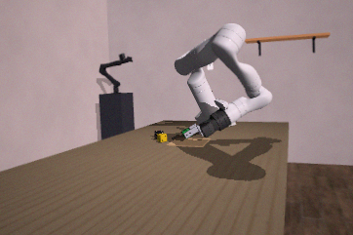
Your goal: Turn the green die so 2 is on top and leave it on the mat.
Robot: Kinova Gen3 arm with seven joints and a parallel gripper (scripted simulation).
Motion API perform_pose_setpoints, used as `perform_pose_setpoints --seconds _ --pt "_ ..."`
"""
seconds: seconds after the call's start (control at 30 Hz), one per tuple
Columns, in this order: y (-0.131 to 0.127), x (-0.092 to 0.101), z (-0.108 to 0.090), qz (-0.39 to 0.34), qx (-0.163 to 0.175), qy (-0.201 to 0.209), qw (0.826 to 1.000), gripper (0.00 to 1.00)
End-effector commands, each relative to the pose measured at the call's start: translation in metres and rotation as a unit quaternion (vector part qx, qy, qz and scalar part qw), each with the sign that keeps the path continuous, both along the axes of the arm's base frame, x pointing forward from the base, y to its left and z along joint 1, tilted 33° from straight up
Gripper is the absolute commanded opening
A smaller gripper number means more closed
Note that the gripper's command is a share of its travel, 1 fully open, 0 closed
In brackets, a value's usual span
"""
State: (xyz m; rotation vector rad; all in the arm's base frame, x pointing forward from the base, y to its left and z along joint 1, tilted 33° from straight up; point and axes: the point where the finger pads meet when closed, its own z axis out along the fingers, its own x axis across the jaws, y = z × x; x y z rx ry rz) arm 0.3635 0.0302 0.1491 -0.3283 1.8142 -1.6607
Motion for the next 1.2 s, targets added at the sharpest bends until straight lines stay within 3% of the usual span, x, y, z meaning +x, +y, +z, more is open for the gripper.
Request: perform_pose_setpoints --seconds 0.0,1.17 --pt "0.0004 0.0000 0.0005 0.000 0.000 0.000 1.000 0.57" --pt "-0.0019 0.0049 -0.0079 0.000 0.000 0.000 1.000 0.57"
